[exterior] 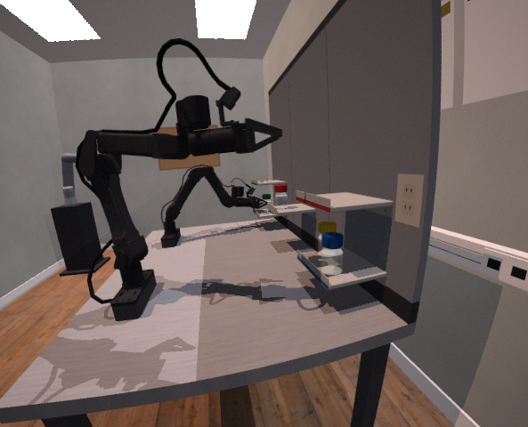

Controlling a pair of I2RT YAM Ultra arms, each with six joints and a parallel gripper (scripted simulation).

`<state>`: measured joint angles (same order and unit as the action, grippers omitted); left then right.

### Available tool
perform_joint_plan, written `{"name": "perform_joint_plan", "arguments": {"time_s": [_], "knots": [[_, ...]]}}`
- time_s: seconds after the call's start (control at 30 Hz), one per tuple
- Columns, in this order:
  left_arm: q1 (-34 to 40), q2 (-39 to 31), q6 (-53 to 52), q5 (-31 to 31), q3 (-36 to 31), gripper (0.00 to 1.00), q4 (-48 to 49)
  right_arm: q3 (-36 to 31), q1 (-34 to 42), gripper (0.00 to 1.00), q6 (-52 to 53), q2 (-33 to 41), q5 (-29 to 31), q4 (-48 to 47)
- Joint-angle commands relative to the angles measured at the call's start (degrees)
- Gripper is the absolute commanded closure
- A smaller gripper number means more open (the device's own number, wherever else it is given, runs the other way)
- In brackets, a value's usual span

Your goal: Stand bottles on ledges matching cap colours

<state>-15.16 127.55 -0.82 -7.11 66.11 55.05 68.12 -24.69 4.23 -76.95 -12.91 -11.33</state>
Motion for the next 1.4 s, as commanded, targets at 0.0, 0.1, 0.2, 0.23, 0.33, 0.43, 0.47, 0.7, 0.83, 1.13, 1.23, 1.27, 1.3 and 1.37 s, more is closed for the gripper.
{"name": "perform_joint_plan", "arguments": {"time_s": [0.0,0.1,0.2,0.23,0.33,0.43,0.47,0.7,0.83,1.13,1.23,1.27,1.3,1.37], "knots": [[-1.38,-1.16,0.05,1.64,-2.41,0.50,-2.51,1.31,0.01,0.00,0.07,0.78,0.15,0.40],[-1.52,-1.44,-0.02,1.75,-3.26,0.50,-2.48,1.31,0.01,0.00,0.07,0.78,0.15,0.40],[-1.71,-2.08,-0.15,1.11,-4.46,0.50,-1.30,1.31,0.01,0.00,0.07,0.78,0.15,0.40],[-1.84,-2.25,-0.14,1.73,-4.99,0.50,-1.32,1.31,0.01,0.00,0.07,0.78,0.15,0.40],[-2.10,-3.03,-0.22,1.91,-6.71,0.50,-0.94,1.31,0.01,0.00,0.07,0.78,0.15,0.40],[-2.31,-3.93,-0.29,1.13,-8.44,0.50,-0.15,1.31,0.01,0.00,0.07,0.78,0.15,0.40],[-2.36,-4.23,-0.32,0.97,-8.99,0.50,0.19,1.31,0.01,0.00,0.07,0.78,0.15,0.40],[-2.53,-5.64,-0.42,-0.49,-11.25,0.50,2.25,1.31,0.01,0.00,0.07,0.78,0.15,0.40],[-2.14,-6.72,-0.52,-1.65,-12.53,0.50,4.42,1.31,0.01,0.00,0.07,0.78,0.15,0.40],[-1.83,-7.78,-0.48,-2.86,-13.31,0.50,6.63,-1.01,2.51,0.00,-0.47,2.54,4.63,-1.58],[-1.83,-7.78,-0.48,-2.87,-13.31,0.50,6.63,-2.70,5.00,0.00,-0.58,3.73,7.42,-2.36],[-1.83,-7.78,-0.48,-2.87,-13.31,0.50,6.63,-2.70,5.00,0.00,-0.58,3.73,7.42,-2.36],[-1.83,-7.78,-0.48,-2.87,-13.31,0.50,6.63,-3.93,7.01,0.00,-0.70,4.54,9.53,-2.99],[-1.83,-7.78,-0.48,-2.87,-13.31,0.50,6.63,-6.72,12.30,0.00,-0.80,6.29,13.37,-4.18]]}}
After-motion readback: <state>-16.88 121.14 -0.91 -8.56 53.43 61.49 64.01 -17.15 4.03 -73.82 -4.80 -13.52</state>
